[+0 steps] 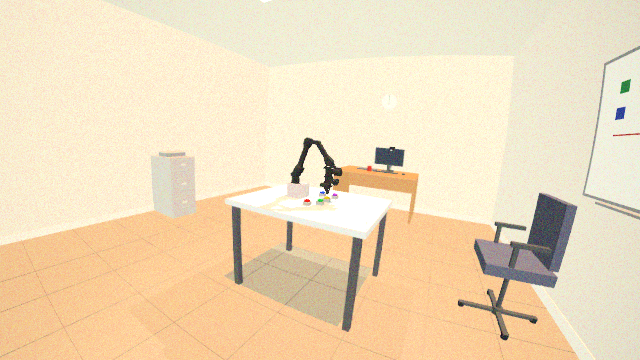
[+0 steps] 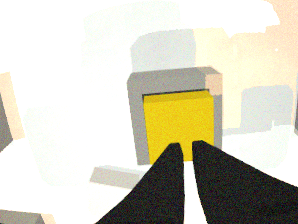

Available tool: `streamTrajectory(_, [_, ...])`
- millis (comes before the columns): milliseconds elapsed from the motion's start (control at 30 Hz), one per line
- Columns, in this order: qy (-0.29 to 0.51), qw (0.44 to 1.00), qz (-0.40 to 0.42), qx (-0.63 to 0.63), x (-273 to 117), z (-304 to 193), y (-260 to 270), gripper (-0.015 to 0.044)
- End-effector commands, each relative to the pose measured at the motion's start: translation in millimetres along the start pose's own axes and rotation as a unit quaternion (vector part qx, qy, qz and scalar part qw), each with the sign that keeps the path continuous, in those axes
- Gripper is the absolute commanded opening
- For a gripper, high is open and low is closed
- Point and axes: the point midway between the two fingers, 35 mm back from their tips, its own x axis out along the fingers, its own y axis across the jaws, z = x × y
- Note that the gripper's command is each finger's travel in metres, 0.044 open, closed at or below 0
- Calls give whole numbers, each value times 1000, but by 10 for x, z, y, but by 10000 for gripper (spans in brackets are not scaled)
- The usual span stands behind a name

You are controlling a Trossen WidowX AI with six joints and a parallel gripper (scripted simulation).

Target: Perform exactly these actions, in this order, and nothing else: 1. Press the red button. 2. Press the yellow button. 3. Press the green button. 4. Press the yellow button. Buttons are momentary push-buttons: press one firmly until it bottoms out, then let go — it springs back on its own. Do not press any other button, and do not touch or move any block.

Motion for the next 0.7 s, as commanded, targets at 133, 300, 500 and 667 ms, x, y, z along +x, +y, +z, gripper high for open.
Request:
streamTrajectory(133, [1, 1000, 3, -1, -266, -26, 665, 178])
streamTrajectory(300, [2, 1000, 6, -1, -514, -248, 1386, 309])
streamTrajectory(500, [3, 1000, 10, -1, -700, -527, 1853, 400])
streamTrajectory(667, [3, 1000, 10, -1, -700, -527, 1853, 400])
